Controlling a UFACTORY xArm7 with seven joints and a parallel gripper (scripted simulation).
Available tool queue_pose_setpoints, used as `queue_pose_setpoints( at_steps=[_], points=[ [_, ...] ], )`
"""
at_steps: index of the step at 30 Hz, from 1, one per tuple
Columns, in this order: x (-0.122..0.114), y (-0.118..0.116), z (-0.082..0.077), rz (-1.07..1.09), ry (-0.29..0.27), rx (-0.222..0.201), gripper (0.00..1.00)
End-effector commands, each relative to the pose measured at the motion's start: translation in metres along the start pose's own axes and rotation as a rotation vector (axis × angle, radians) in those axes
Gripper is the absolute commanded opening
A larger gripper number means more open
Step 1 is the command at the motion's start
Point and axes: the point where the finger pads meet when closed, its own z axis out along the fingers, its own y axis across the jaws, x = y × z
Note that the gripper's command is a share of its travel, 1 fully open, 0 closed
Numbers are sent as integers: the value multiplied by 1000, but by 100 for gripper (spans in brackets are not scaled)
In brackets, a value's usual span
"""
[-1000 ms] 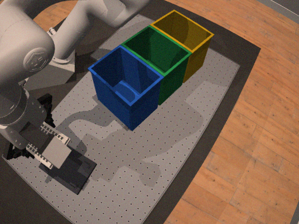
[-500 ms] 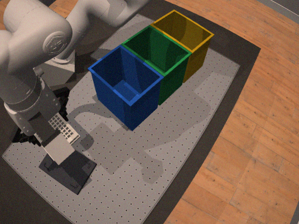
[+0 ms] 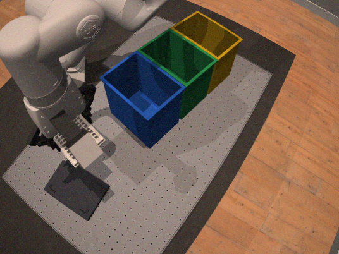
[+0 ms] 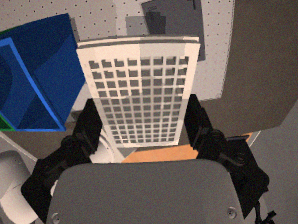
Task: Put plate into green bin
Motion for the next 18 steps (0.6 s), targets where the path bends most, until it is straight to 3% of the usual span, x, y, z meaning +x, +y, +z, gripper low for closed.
queue_pose_setpoints(
  at_steps=[1,18],
  points=[
    [0,-13,-2,0,3,-5,0],
    [-3,-63,0,0,3,-4,0]
  ],
)
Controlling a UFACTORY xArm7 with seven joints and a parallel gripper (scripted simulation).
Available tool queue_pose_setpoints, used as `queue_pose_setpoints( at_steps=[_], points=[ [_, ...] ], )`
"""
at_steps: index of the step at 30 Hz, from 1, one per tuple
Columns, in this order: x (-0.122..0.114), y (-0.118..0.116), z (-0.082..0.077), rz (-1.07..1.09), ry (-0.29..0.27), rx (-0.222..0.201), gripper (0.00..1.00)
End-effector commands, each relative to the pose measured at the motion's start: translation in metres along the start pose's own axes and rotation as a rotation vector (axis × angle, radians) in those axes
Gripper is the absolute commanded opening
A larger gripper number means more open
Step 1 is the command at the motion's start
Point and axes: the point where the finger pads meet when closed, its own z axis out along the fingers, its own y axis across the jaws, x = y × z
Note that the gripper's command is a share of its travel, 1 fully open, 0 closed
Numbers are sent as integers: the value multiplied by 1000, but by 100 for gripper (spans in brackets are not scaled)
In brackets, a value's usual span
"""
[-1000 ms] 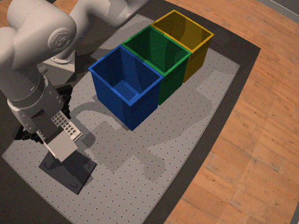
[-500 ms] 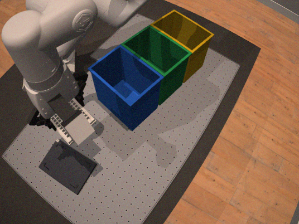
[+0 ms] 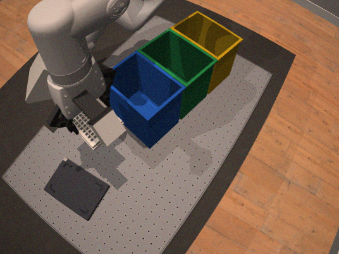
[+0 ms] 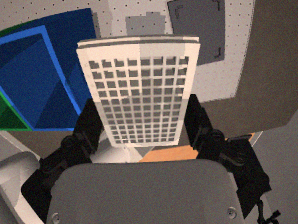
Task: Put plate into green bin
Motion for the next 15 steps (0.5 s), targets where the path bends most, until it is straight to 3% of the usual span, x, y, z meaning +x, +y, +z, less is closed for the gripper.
queue_pose_setpoints(
  at_steps=[1,15],
  points=[
    [0,-13,-2,0,3,-4,0],
    [-2,-53,-1,0,3,-4,0]
  ],
)
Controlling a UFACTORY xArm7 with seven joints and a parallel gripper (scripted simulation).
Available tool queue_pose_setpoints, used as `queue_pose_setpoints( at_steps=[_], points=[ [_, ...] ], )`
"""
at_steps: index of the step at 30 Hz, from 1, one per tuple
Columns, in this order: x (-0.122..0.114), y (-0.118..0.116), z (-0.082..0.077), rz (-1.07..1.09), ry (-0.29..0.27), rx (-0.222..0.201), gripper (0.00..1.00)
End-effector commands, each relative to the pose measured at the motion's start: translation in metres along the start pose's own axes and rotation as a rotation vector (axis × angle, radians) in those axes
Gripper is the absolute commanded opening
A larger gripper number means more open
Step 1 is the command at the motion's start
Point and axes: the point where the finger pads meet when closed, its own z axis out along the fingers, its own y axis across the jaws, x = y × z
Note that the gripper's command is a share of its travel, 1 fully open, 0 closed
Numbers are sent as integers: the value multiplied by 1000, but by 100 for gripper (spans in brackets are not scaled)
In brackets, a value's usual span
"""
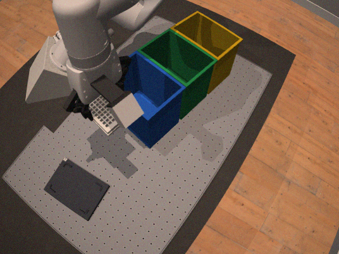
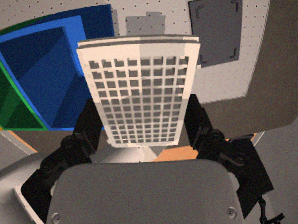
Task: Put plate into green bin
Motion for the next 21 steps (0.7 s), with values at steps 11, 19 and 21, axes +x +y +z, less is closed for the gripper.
queue_pose_setpoints(
  at_steps=[11,19,21],
  points=[
    [-1,-40,-1,0,3,-3,0],
    [-3,-67,0,0,3,-3,0],
    [-3,-70,0,0,3,-3,0]
  ],
)
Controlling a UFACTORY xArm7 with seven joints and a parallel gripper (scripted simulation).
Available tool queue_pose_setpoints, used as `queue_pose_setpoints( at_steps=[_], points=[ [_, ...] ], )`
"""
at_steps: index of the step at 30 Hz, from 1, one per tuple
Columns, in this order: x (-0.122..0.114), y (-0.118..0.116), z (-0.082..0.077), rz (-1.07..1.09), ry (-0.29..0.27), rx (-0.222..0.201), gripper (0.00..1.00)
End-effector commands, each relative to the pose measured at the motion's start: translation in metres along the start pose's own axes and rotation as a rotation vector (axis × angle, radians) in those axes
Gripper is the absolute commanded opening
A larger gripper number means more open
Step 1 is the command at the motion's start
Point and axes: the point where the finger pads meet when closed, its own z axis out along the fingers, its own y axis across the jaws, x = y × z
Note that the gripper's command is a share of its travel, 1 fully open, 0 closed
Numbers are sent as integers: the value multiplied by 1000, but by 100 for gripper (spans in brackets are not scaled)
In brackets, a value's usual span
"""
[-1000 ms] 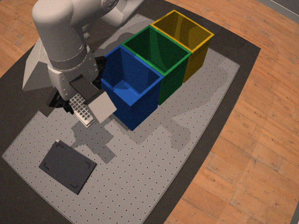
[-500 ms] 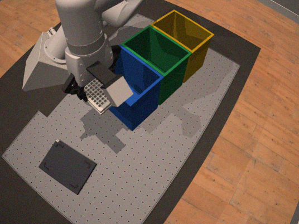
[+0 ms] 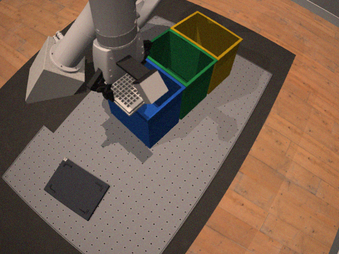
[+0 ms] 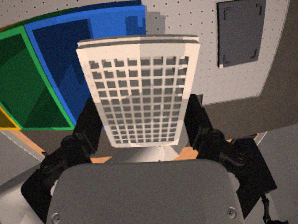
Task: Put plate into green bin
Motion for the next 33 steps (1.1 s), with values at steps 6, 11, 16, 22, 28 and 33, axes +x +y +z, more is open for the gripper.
queue_pose_setpoints(
  at_steps=[6,11,16,22,28,33],
  points=[
    [-1,-24,-1,0,3,-3,0],
    [-2,-41,-1,0,3,-3,0],
    [-2,-57,0,0,3,-3,0],
    [-3,-71,0,0,3,-2,0],
    [-4,-91,1,0,3,-2,0],
    [-5,-107,1,0,3,-2,0]
  ],
)
